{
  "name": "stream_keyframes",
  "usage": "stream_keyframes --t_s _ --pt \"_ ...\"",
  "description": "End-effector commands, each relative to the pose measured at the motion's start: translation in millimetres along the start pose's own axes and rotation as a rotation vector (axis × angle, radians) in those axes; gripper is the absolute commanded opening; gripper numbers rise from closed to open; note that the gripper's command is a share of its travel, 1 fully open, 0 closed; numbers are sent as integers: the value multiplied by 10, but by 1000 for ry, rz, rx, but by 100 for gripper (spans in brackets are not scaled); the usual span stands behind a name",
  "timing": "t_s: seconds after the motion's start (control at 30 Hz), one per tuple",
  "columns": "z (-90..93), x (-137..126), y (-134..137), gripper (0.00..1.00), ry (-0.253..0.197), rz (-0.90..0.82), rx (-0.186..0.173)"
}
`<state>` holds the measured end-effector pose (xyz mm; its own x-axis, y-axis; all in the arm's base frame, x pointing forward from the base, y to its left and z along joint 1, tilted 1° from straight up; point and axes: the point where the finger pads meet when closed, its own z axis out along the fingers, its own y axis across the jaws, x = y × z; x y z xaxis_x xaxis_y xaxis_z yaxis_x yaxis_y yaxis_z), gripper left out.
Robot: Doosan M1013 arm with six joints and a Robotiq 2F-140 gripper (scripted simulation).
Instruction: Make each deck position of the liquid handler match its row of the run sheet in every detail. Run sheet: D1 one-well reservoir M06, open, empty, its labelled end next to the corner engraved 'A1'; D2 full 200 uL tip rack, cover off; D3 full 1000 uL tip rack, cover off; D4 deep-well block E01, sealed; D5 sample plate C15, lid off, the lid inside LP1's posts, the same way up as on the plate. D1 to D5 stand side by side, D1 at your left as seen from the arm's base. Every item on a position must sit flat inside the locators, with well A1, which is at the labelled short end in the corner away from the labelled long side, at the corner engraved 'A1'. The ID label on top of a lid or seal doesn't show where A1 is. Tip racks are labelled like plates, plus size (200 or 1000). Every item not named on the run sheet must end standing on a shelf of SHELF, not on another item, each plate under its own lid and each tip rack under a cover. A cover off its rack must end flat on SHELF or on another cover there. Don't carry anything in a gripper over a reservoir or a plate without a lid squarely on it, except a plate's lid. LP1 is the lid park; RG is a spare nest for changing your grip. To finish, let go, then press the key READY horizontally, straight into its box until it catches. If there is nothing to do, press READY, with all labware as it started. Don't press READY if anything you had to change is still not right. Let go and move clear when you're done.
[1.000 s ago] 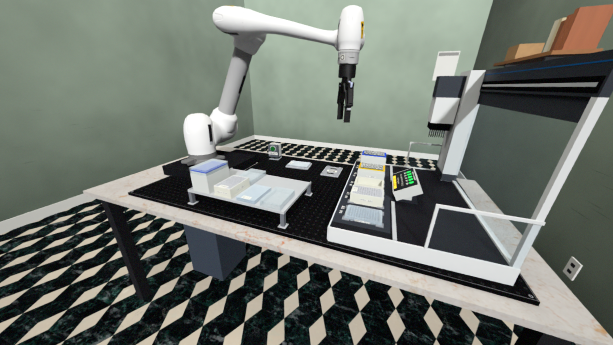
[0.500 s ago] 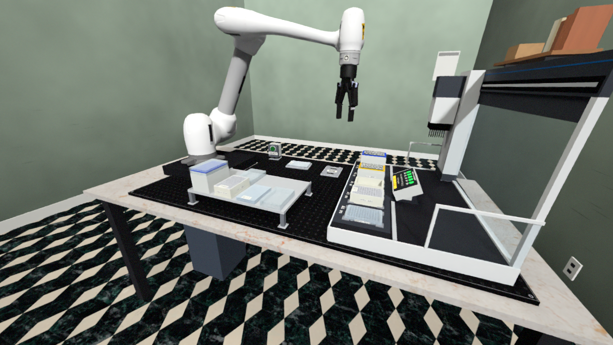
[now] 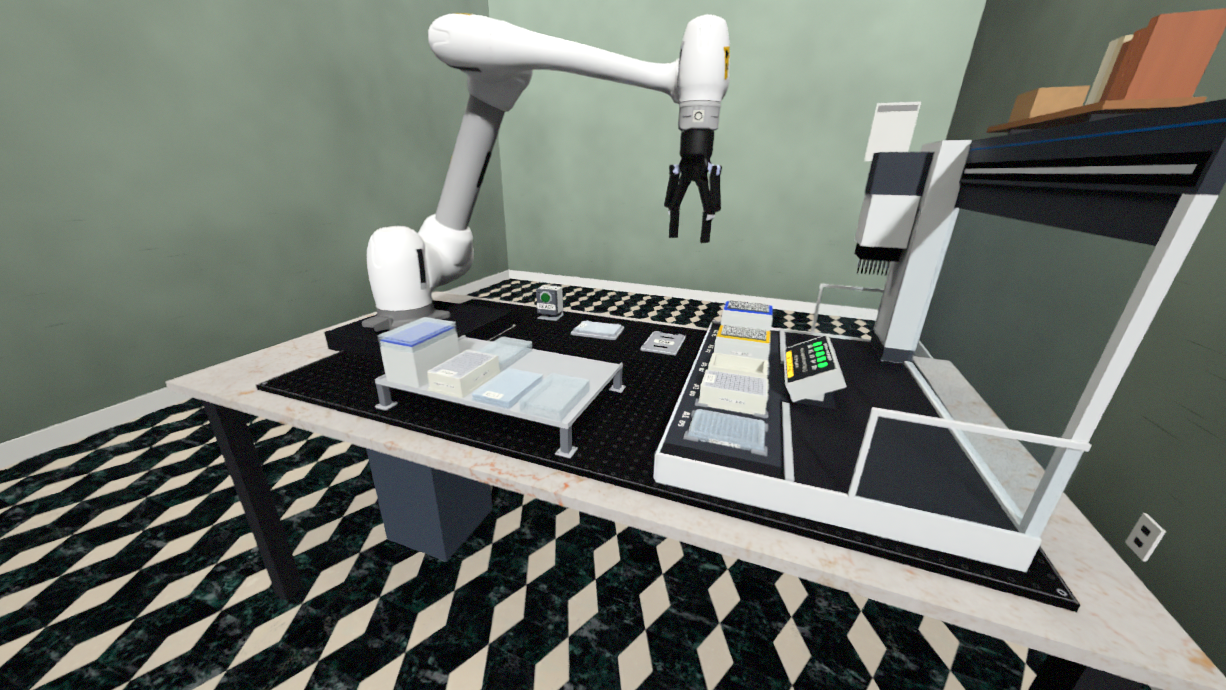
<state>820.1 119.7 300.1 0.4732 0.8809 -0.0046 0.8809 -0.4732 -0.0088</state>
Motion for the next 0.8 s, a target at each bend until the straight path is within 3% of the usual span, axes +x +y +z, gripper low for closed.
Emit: stream_keyframes --t_s 0.0,0.13,0.5,0.77 --pt "-12 1 1 66 2 -33 -1" --pt "-12 1 1 66 2 -113 -1" --pt "-13 472 -246 66 2 -333 -1" --pt "-13 472 -246 66 2 -453 -1"
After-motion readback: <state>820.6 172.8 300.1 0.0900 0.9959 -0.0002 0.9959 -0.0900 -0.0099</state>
